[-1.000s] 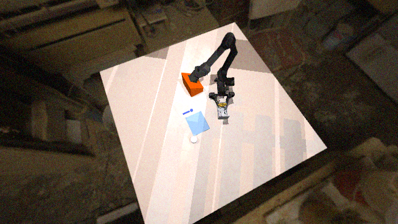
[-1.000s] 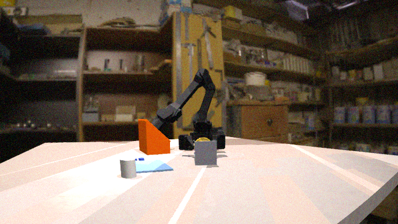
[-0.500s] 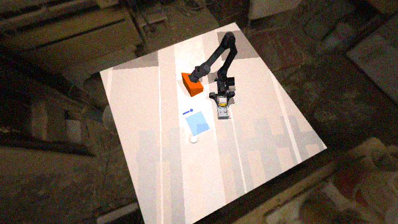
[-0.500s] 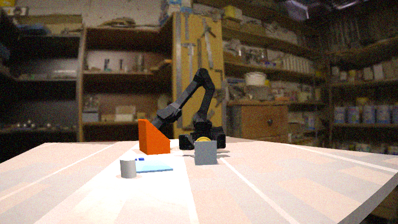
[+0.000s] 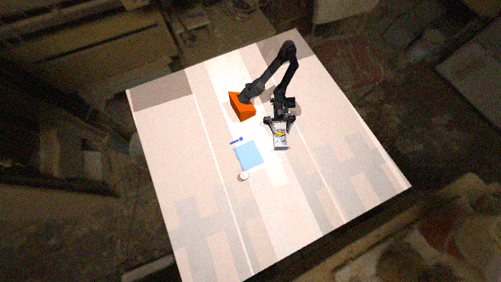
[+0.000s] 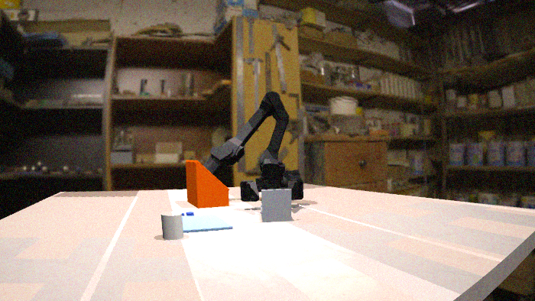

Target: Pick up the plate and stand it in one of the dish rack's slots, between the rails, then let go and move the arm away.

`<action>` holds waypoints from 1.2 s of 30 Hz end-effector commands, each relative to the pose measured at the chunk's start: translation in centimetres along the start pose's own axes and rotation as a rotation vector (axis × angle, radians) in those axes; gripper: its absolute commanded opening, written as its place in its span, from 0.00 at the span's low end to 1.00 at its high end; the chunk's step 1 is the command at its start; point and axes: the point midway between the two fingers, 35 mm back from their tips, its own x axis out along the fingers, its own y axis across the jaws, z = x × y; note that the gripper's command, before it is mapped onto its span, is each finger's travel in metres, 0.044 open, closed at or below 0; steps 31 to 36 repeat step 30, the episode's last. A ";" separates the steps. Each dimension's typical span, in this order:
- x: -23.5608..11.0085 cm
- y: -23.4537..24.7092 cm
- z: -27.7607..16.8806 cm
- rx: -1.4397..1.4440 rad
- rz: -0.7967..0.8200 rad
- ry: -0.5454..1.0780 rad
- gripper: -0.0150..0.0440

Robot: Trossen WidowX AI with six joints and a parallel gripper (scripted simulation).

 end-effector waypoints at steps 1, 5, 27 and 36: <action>0.0 0.0 0.1 0.000 -0.001 0.000 0.93; 0.1 0.7 2.8 0.004 -0.010 0.003 0.93; 1.0 0.0 12.1 -0.212 -0.123 0.054 0.93; 1.7 -0.6 12.3 -0.290 -0.171 0.095 0.93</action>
